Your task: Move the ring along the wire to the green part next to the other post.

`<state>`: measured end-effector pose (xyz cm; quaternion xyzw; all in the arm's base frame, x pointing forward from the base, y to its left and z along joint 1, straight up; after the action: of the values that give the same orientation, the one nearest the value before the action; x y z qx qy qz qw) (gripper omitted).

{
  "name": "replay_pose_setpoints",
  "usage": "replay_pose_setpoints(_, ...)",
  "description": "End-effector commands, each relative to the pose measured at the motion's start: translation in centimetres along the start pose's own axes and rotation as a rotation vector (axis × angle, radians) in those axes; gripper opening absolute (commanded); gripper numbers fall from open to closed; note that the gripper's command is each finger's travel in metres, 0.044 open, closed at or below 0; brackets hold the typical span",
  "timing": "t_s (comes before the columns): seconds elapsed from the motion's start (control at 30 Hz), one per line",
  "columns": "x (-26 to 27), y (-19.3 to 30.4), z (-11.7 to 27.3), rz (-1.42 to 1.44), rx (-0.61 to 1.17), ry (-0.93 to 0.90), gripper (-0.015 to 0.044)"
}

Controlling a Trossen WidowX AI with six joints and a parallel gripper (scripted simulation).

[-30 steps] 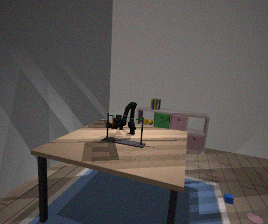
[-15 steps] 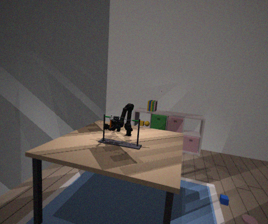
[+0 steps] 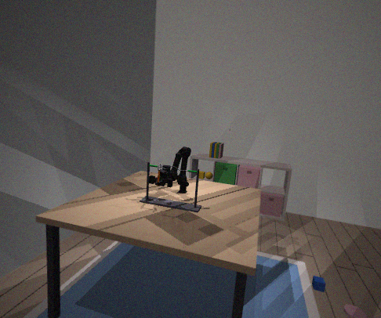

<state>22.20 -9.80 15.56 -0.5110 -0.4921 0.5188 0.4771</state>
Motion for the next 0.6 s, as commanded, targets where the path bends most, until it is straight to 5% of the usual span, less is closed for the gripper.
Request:
replay_pose_setpoints(0.0, 0.2, -0.2, 0.1, 0.033, -0.005, 0.008, -0.0150)
replay_pose_setpoints(0.57, 0.3, -1.4, 1.2, 0.137, 0.098, 0.031, -0.0150)
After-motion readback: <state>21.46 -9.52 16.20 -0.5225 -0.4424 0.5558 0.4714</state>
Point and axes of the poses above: the point midway between the two fingers, 35 mm back from their tips, its own z axis back along the fingers, its own x axis across the jaws, y = z × x, the point moved 10 cm from there along z, back along the fingers, and after that the axes turned 1 degree about z, right-handed, at the moved point
